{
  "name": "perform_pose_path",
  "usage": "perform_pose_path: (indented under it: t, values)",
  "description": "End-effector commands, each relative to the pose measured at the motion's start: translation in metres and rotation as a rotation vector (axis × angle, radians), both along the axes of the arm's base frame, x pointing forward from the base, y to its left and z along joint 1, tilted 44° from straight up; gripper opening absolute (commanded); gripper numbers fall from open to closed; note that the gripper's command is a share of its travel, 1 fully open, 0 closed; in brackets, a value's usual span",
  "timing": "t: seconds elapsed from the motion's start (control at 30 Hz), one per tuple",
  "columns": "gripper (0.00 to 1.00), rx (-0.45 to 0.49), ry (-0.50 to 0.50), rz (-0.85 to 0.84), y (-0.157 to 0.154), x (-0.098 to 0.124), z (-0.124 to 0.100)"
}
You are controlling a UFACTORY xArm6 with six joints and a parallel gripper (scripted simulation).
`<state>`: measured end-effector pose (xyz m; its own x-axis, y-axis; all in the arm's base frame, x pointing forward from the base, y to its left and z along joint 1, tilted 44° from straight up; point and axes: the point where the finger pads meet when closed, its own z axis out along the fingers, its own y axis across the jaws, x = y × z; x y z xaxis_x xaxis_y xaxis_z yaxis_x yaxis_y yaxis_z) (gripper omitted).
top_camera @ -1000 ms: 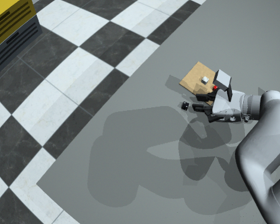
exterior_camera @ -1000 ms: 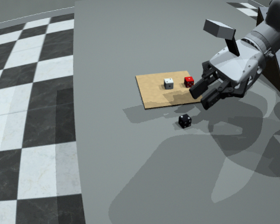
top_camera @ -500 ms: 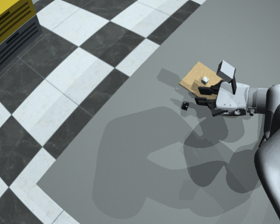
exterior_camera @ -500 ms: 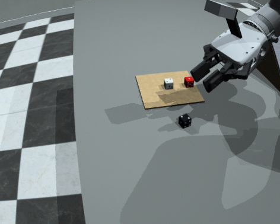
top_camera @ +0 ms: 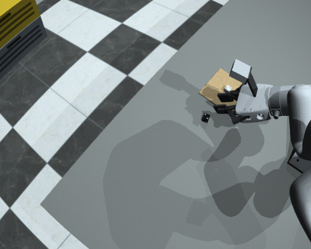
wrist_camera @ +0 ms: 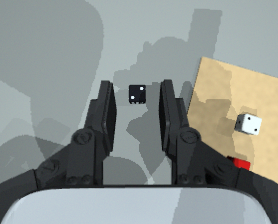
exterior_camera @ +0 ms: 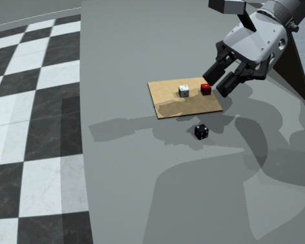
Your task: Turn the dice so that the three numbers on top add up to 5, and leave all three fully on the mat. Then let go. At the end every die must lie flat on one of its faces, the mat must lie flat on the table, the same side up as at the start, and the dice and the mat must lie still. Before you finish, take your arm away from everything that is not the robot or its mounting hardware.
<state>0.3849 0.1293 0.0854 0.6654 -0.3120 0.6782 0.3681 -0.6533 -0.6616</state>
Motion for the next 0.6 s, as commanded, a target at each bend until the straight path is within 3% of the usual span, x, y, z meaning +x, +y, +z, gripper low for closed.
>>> perform_pose_path:
  t: [0.0, 0.37, 0.57]
  values:
    - [0.36, -0.047, 0.116, 0.118, 0.003, 0.008, 0.005]
    - [0.36, -0.114, 0.23, 0.233, 0.002, 0.018, 0.01]
    - [0.36, -0.178, 0.341, 0.348, 0.001, 0.028, 0.016]
